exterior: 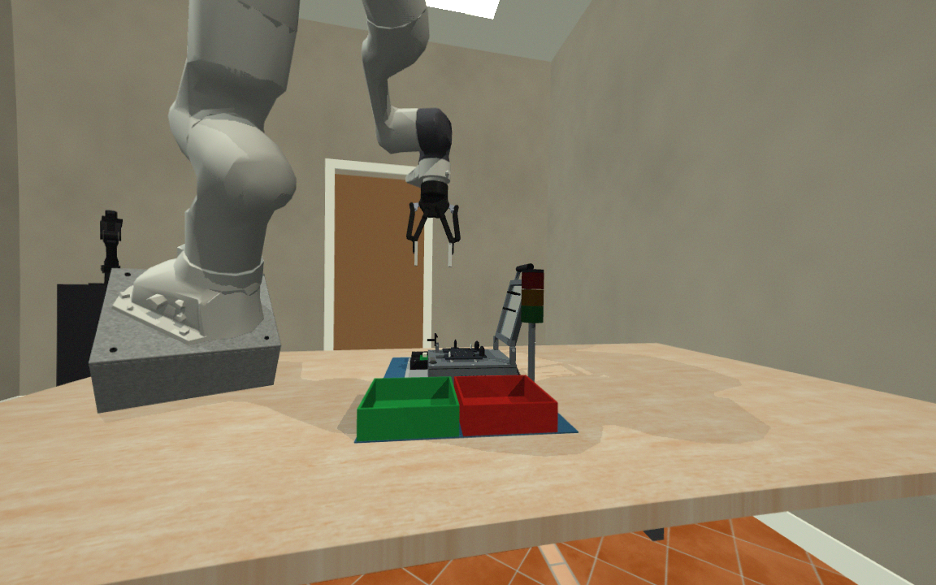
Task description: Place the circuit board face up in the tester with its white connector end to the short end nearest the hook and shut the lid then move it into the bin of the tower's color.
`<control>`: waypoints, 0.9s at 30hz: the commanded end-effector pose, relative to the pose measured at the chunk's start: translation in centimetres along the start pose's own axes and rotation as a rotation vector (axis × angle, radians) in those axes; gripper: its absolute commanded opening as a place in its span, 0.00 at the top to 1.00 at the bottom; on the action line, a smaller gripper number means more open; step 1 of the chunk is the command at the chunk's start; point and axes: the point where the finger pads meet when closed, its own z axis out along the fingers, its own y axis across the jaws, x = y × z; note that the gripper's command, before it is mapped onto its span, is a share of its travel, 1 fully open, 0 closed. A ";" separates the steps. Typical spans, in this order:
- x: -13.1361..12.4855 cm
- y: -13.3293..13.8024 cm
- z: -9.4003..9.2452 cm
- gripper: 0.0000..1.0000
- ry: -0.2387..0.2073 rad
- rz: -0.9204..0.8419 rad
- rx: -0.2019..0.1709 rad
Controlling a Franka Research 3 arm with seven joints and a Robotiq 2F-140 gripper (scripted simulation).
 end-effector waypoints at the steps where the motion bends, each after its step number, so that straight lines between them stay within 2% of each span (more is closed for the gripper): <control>1: 0.4 0.3 0.9 0.42 0.013 0.007 -0.007; 5: 0.4 0.3 3.8 0.42 0.013 0.007 -0.007; 16: 0.5 0.4 13.6 0.42 0.013 0.007 -0.007; 18: 0.5 0.4 13.6 0.42 0.013 0.007 -0.007; 23: 0.6 0.4 16.8 0.42 0.013 0.007 -0.007; 27: 0.6 0.4 18.7 0.42 0.013 0.007 -0.007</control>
